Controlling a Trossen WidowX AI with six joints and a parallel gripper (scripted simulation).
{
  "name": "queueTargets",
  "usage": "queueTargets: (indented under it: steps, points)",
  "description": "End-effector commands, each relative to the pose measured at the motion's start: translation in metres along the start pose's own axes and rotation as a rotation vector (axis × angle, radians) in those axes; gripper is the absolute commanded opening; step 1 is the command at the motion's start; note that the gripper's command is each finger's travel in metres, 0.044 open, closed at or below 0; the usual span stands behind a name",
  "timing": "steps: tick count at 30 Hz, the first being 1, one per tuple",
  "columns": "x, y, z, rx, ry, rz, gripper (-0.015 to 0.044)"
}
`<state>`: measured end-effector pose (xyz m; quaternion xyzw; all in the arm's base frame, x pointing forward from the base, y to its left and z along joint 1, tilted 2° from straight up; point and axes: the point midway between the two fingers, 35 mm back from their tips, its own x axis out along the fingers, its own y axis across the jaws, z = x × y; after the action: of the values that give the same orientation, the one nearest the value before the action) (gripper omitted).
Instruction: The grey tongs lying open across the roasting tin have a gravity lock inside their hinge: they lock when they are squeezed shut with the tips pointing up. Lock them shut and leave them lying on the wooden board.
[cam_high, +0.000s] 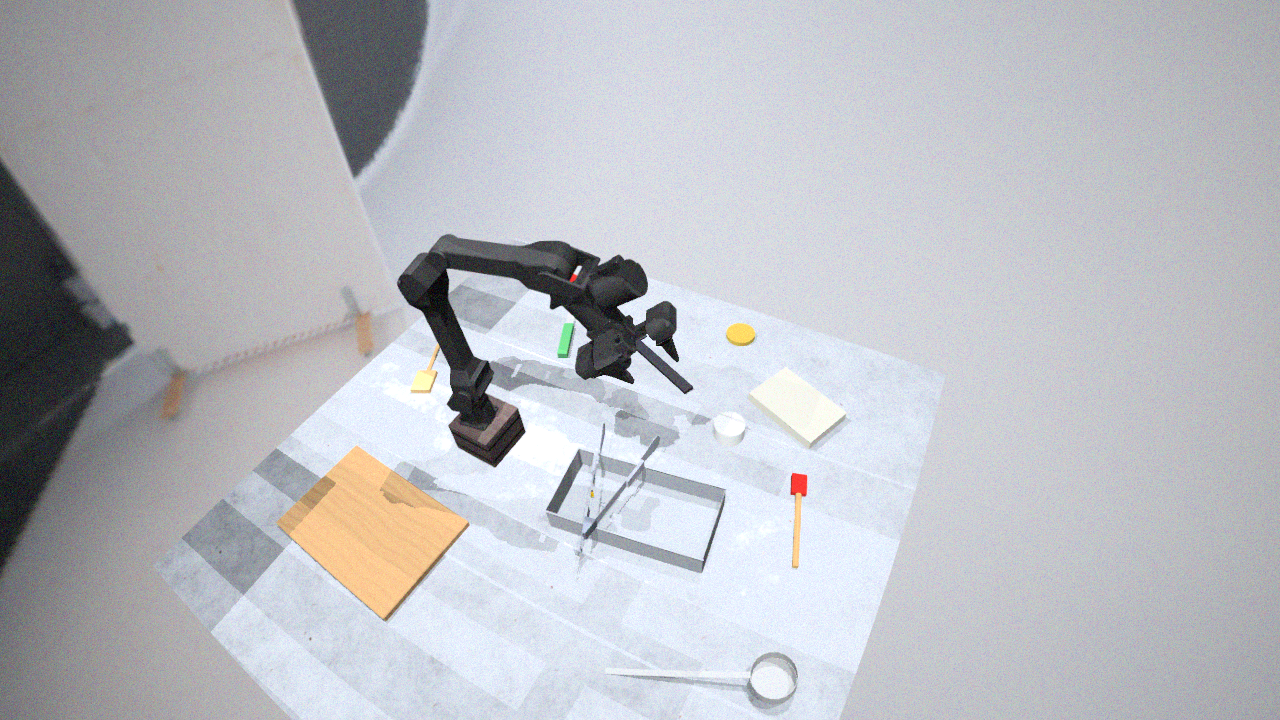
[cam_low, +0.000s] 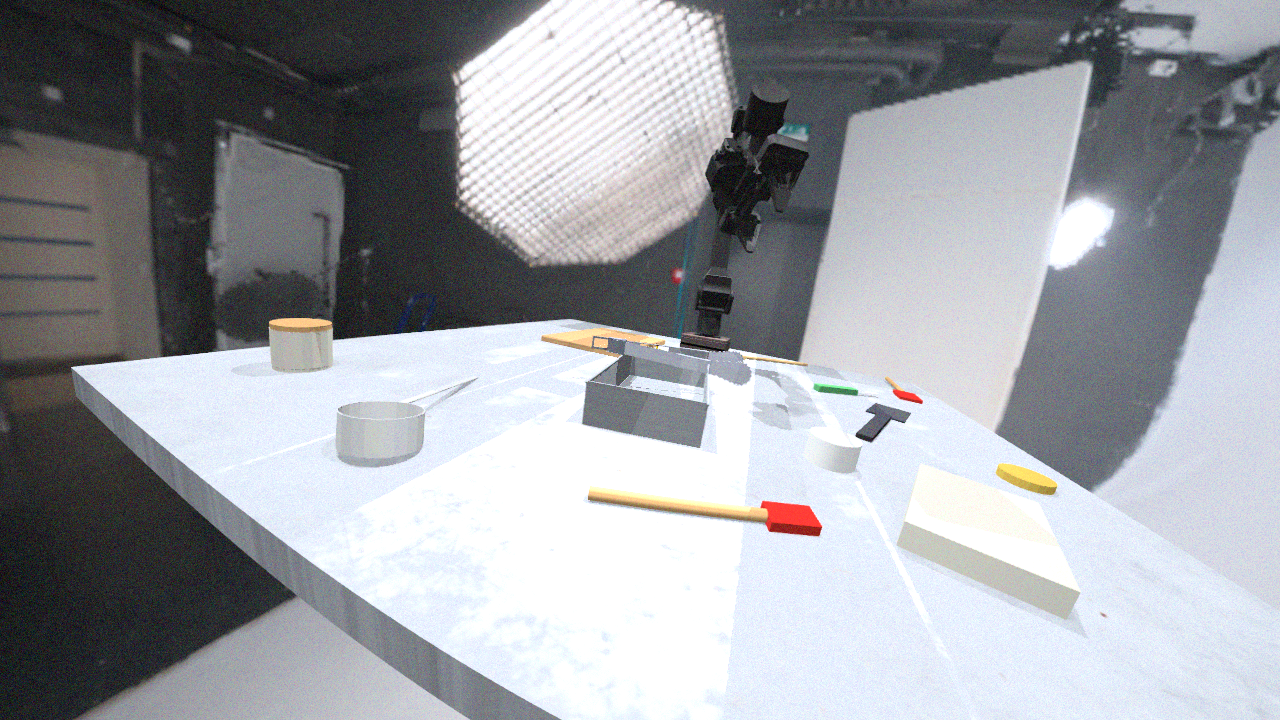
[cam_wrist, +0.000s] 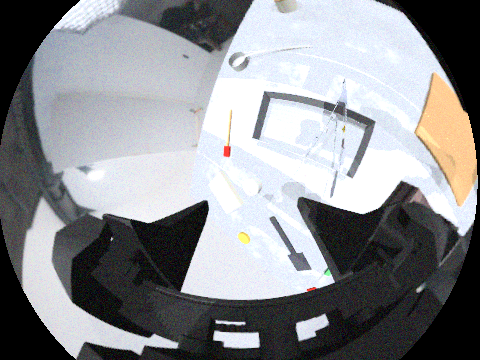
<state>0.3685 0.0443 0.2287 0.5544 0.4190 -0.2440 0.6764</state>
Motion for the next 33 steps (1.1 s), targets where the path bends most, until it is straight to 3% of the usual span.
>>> queueTargets:
  steps: [1,10,33]
  points:
    - [0.031,-0.036,0.034,0.073,-0.043,-0.162,0.0440]
    - [0.084,-0.146,0.100,0.288,-0.075,-0.580,0.0440]
    - [0.094,-0.152,0.089,0.292,-0.074,-0.588,0.0440]
